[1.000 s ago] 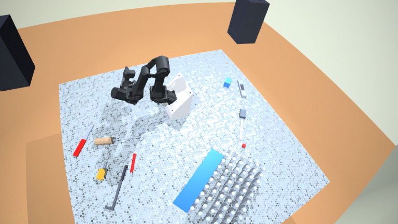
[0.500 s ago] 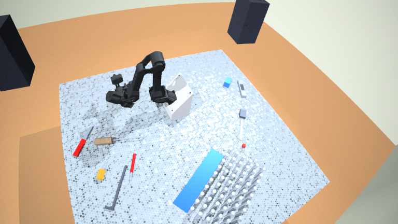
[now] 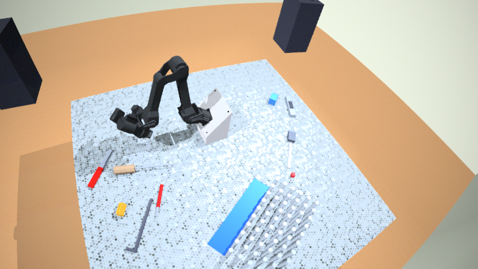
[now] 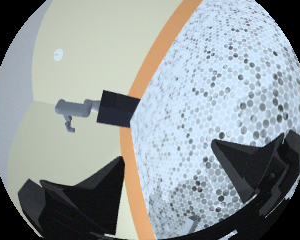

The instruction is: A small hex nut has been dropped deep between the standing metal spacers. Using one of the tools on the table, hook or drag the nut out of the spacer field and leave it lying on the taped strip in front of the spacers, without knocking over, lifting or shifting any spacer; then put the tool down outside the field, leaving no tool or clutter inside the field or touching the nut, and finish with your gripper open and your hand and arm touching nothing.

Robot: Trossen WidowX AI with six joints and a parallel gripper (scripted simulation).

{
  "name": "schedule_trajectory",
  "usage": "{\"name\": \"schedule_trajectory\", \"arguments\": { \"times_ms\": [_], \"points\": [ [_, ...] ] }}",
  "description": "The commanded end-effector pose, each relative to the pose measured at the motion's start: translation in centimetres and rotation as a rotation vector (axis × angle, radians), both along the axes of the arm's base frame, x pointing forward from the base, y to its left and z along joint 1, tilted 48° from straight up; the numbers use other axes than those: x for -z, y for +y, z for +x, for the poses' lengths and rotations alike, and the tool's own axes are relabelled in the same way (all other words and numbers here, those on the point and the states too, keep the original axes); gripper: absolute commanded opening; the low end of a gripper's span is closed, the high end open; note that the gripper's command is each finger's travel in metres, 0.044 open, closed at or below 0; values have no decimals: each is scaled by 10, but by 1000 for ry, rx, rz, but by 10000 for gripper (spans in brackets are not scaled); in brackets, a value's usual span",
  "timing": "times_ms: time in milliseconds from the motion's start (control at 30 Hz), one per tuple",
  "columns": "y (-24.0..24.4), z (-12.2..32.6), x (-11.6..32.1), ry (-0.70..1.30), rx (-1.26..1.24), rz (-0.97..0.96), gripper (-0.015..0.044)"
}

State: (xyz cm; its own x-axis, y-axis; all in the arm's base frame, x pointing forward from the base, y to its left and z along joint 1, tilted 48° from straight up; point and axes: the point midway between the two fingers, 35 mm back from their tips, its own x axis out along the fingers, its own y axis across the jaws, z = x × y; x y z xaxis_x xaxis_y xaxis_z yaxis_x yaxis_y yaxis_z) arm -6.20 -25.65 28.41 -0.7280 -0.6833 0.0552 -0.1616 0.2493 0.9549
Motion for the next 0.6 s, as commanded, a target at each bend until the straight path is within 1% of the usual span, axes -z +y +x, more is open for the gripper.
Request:
{"name": "schedule_trajectory", "arguments": {
  "times_ms": [0,300,567],
  "points": [
    [-15,33,-18,127,-132,90,440],
    [-31,105,-50,436,-378,228,440],
    [-28,172,-79,750,-560,278,440]
  ]
}}
